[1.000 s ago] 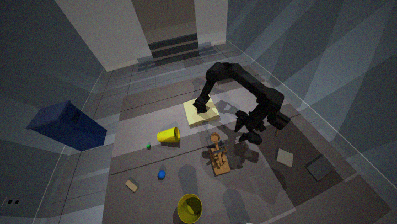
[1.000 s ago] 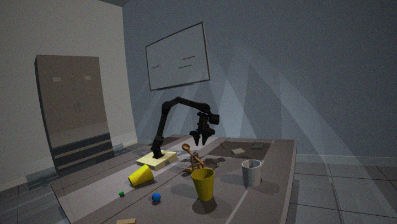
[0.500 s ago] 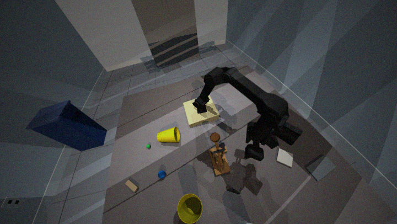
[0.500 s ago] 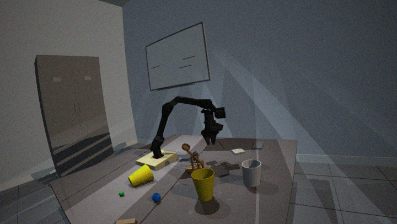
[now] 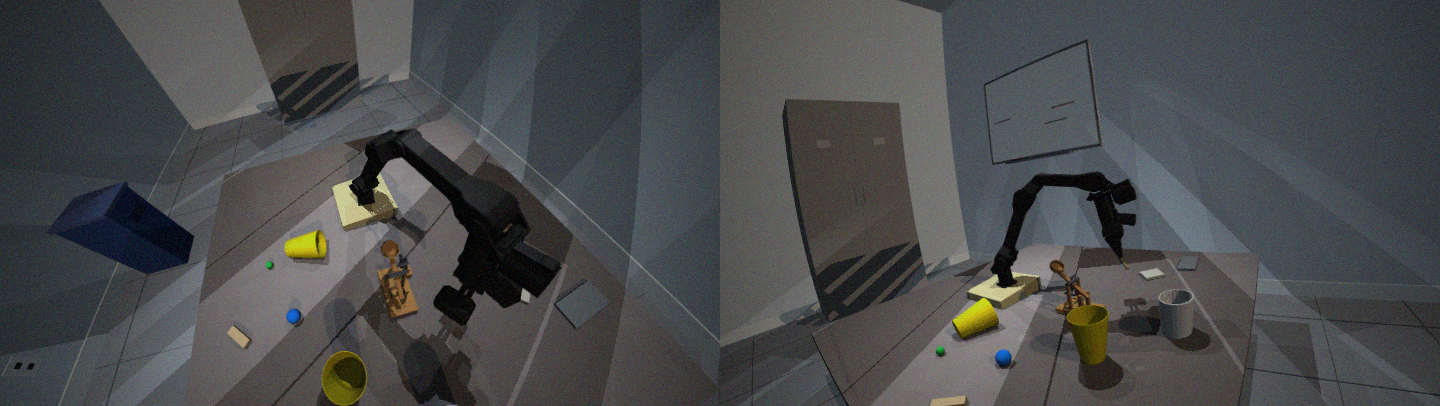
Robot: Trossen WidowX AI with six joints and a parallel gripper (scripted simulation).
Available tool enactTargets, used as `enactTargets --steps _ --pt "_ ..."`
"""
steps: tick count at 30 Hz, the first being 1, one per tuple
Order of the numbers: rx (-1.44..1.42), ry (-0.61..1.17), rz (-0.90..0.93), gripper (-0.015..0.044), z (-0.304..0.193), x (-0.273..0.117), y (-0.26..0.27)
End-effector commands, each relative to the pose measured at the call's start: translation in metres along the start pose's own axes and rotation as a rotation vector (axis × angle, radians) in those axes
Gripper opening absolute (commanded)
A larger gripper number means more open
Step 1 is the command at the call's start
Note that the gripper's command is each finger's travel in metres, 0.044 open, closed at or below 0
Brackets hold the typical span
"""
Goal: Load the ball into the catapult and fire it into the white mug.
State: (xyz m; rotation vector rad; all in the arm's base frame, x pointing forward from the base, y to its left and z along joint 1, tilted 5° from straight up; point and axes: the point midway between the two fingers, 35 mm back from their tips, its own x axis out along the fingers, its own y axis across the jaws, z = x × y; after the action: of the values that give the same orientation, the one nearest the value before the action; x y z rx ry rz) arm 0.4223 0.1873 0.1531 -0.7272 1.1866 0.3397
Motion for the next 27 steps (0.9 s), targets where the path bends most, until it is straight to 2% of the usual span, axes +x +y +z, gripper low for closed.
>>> enactTargets --steps 1,18,27 --pt "0.097 -0.064 0.003 0.044 0.013 -0.005 -0.019" --pt "0.448 -0.314 0.008 0.044 0.048 -0.031 -0.104" --pt "0.653 -0.503 0.014 0.044 0.061 -0.058 -0.172"
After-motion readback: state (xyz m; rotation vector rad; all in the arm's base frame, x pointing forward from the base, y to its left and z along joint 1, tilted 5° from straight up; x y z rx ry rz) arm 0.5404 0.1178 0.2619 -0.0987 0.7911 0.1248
